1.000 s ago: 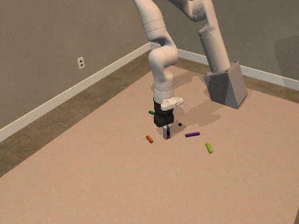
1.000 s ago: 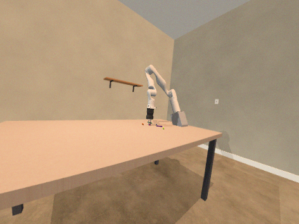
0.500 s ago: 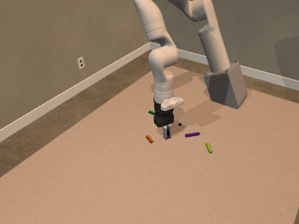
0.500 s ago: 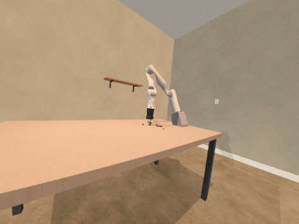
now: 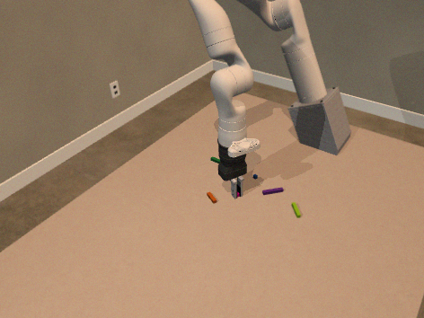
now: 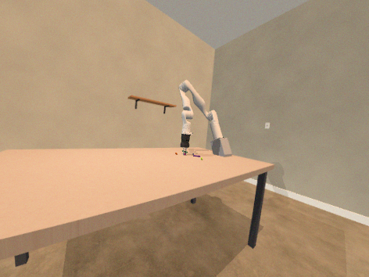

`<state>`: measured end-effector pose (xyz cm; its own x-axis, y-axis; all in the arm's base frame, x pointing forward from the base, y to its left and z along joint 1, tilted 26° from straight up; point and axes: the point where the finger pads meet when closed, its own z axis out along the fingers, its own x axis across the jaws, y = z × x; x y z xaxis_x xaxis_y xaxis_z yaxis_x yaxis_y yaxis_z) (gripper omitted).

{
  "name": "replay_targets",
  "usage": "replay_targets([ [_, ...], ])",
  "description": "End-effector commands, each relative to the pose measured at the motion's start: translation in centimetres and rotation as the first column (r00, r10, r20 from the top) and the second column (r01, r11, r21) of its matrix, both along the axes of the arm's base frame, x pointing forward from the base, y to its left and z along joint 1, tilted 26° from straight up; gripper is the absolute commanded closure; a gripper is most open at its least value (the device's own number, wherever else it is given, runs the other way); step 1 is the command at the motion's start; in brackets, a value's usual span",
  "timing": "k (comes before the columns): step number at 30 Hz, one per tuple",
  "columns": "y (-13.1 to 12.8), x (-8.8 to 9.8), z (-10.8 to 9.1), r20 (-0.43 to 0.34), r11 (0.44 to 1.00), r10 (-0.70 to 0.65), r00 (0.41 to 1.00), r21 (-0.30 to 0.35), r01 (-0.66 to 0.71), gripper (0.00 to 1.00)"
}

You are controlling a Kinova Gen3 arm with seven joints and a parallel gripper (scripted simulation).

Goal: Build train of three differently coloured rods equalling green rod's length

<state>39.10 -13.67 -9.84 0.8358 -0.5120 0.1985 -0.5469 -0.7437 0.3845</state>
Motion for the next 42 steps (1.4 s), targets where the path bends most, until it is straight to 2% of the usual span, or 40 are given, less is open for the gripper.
replay_targets([
  [1,0.0,0.1,0.1,0.002,1.0,0.001,1.0,0.0,-0.001,0.76],
  [4,0.0,0.1,0.1,0.002,1.0,0.001,1.0,0.0,-0.001,0.76],
  [5,0.0,0.1,0.1,0.002,1.0,0.001,1.0,0.0,-0.001,0.7],
  [7,0.0,0.1,0.1,0.002,1.0,0.001,1.0,0.0,-0.001,0.7],
  [8,0.0,0.1,0.1,0.002,1.0,0.001,1.0,0.0,-0.001,0.64],
  [10,0.0,0.1,0.1,0.002,1.0,0.001,1.0,0.0,-0.001,0.64],
  [11,0.0,0.1,0.1,0.002,1.0,0.001,1.0,0.0,-0.001,0.58],
  [13,0.0,0.1,0.1,0.002,1.0,0.001,1.0,0.0,-0.001,0.58],
  [14,0.0,0.1,0.1,0.002,1.0,0.001,1.0,0.0,-0.001,0.52],
  [18,0.0,0.1,0.1,0.002,1.0,0.001,1.0,0.0,-0.001,0.52],
  [19,0.0,0.1,0.1,0.002,1.0,0.001,1.0,0.0,-0.001,0.46],
  [34,0.2,0.1,0.3,0.002,1.0,0.001,1.0,0.0,-0.001,0.46],
  [42,1.4,0.2,3.0,0.002,1.0,0.001,1.0,0.0,-0.001,0.46],
])
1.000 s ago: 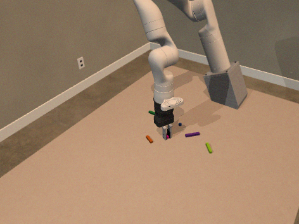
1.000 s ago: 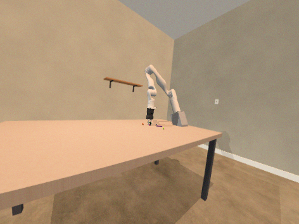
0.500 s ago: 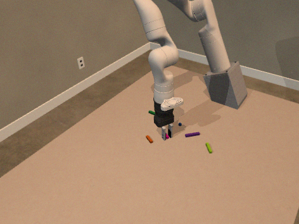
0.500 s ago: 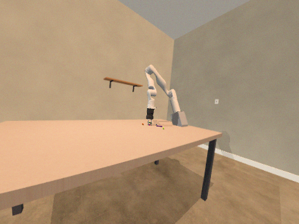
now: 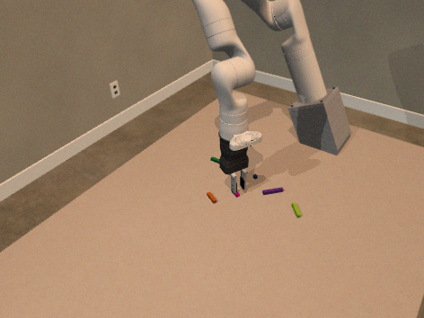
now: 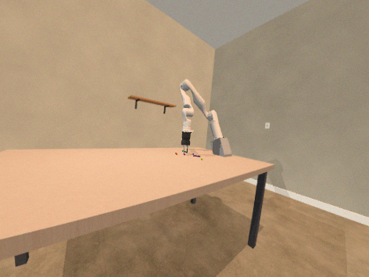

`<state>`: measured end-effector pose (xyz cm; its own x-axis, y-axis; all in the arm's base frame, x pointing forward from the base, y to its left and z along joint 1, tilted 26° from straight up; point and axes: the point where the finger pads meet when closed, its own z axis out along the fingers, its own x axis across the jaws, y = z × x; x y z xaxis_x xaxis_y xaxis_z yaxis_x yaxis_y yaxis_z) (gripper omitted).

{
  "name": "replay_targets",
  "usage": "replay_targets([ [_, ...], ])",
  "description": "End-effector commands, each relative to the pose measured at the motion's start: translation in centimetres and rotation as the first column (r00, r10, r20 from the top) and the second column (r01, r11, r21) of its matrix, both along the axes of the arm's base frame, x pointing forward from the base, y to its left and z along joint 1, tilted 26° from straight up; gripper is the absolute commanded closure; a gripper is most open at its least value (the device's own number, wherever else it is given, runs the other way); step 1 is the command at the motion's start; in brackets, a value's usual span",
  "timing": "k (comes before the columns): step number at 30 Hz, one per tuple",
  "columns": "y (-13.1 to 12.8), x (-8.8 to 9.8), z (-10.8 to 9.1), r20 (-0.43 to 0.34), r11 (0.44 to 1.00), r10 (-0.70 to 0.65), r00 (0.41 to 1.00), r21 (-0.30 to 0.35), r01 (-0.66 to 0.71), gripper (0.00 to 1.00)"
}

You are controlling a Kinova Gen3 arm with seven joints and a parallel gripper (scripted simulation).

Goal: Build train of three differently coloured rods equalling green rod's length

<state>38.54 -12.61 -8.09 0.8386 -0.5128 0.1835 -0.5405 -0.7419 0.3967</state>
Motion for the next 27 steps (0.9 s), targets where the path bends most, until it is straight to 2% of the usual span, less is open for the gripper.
replay_targets([
  [1,0.6,0.8,1.7,0.021,1.0,0.002,1.0,0.002,-0.002,0.46],
  [7,2.0,1.0,4.6,0.021,1.0,0.002,1.0,0.002,-0.002,0.46],
  [9,2.0,1.0,4.6,0.021,1.0,0.002,1.0,0.002,-0.002,0.46],
  [14,2.7,1.0,6.1,0.021,1.0,0.002,1.0,0.002,-0.002,0.46],
  [19,2.9,1.1,6.4,0.021,1.0,0.002,1.0,0.002,-0.002,0.46],
  [20,2.9,1.1,6.4,0.021,1.0,0.002,1.0,0.002,-0.002,0.0],
  [27,2.9,1.1,6.4,0.021,1.0,0.002,1.0,0.002,-0.002,0.0],
])
